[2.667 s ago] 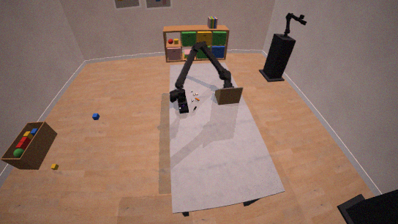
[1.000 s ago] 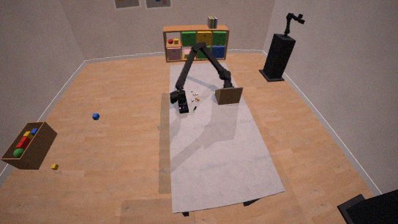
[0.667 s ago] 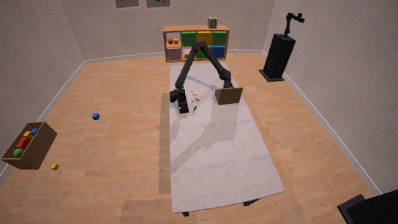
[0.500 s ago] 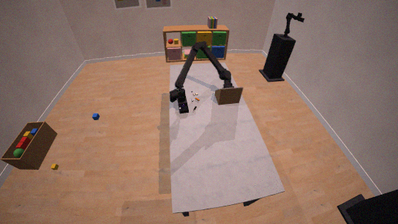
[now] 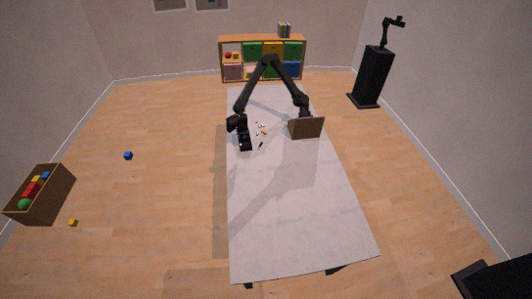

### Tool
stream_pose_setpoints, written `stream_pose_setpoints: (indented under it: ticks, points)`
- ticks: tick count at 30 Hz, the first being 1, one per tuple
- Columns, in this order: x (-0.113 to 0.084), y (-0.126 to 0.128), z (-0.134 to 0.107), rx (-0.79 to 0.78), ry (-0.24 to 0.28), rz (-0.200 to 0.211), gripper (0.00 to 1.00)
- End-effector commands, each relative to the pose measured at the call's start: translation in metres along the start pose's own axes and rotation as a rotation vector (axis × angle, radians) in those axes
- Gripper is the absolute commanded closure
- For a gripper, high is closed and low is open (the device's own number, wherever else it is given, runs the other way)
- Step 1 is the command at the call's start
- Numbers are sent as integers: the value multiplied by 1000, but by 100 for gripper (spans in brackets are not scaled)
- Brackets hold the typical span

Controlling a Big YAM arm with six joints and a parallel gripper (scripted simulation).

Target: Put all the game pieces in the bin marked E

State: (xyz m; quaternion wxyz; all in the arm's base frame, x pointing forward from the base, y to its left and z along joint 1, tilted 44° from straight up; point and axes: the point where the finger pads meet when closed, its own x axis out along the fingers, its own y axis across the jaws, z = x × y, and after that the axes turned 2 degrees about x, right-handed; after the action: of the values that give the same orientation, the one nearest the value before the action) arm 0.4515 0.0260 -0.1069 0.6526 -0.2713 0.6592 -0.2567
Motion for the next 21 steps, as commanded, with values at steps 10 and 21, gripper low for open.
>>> stream_pose_setpoints:
  ticks: [10,21]
  points:
    - [-61,0,19,41,-50,19,92]
    - [-137,1,16,40,-48,25,92]
